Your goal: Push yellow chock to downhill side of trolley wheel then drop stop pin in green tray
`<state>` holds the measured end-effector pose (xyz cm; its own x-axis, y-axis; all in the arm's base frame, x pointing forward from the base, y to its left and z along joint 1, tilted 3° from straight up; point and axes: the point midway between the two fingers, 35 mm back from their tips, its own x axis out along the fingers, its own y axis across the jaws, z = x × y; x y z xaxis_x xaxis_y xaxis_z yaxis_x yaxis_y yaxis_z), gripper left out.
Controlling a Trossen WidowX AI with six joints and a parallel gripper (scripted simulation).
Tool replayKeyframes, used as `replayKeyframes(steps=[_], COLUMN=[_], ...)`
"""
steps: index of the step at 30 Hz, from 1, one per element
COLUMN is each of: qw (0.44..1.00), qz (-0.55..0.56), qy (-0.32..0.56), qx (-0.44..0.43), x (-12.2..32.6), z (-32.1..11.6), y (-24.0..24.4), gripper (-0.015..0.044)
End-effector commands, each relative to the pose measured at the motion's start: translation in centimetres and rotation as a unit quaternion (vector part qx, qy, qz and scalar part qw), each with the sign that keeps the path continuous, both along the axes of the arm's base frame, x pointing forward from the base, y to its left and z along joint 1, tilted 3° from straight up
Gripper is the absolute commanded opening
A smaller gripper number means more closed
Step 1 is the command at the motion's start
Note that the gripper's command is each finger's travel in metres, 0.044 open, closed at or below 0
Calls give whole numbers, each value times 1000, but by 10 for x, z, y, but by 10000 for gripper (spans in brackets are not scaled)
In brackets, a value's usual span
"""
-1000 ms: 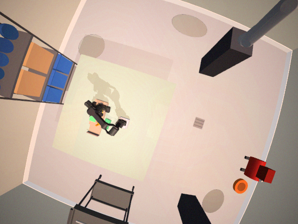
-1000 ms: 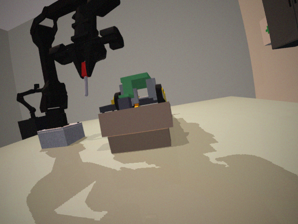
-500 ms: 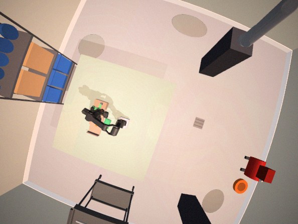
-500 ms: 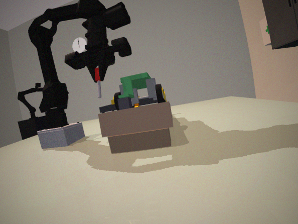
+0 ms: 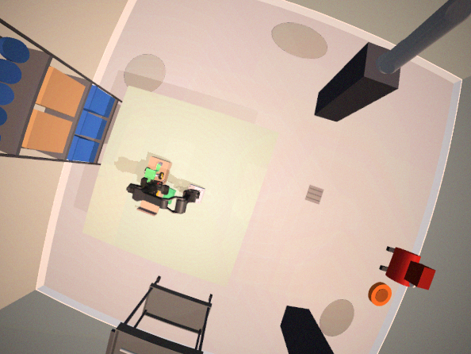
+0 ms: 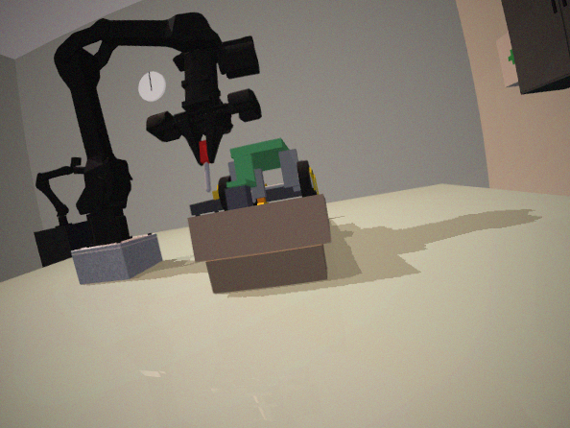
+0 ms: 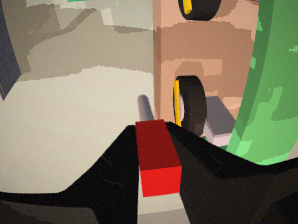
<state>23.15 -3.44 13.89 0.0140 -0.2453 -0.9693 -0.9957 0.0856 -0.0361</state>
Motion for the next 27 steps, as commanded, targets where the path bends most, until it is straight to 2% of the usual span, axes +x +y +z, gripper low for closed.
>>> replayKeyframes(steps=[1,27], qw=[1000,1000], qz=[-2,-2], qy=[2,2], qx=[-1,4], x=[0,1], z=[-2,-18], y=[12,108], gripper=[0,0])
